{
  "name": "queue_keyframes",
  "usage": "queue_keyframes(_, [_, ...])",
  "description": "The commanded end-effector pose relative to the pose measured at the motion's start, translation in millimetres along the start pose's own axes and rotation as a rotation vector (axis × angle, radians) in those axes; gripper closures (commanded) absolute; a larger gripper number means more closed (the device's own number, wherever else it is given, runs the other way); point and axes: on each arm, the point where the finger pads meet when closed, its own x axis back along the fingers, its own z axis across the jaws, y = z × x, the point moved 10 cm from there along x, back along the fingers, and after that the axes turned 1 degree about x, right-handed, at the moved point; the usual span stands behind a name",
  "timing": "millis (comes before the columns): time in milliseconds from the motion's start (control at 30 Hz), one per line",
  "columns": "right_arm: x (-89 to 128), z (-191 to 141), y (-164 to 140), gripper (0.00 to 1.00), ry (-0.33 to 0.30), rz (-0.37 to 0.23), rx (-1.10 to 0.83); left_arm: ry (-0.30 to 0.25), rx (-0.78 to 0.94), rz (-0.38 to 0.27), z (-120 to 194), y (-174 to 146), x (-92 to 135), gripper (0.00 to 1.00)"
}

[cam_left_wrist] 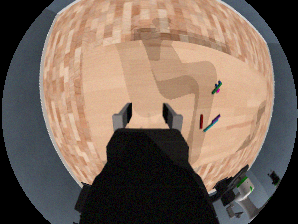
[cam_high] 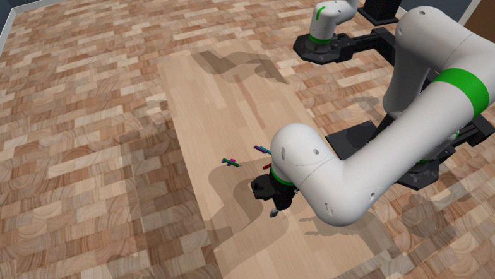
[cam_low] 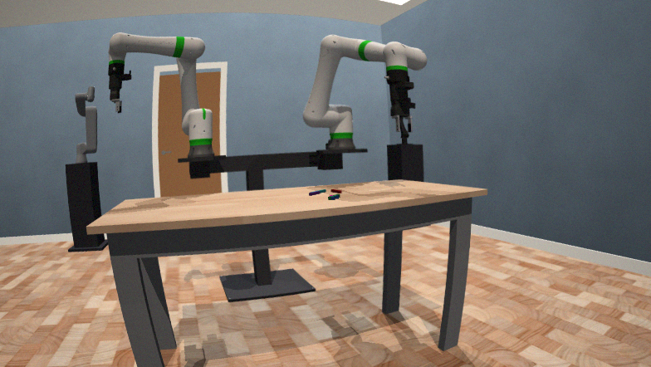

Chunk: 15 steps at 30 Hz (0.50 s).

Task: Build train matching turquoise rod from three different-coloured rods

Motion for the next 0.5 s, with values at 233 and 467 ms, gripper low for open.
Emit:
queue_keyframes(233, [1.0, -0.1, 0.0, 0.0, 0.0, -0.002, 0.0, -0.003, -0.197, -0.001, 80.6, -21.6, -44.6, 0.0])
queue_keyframes(467, [1.0, -0.1, 0.0, 0.0, 0.0, -0.002, 0.0, -0.005, -0.315, -0.002, 131.0, -26.0, -72.5, 0.0])
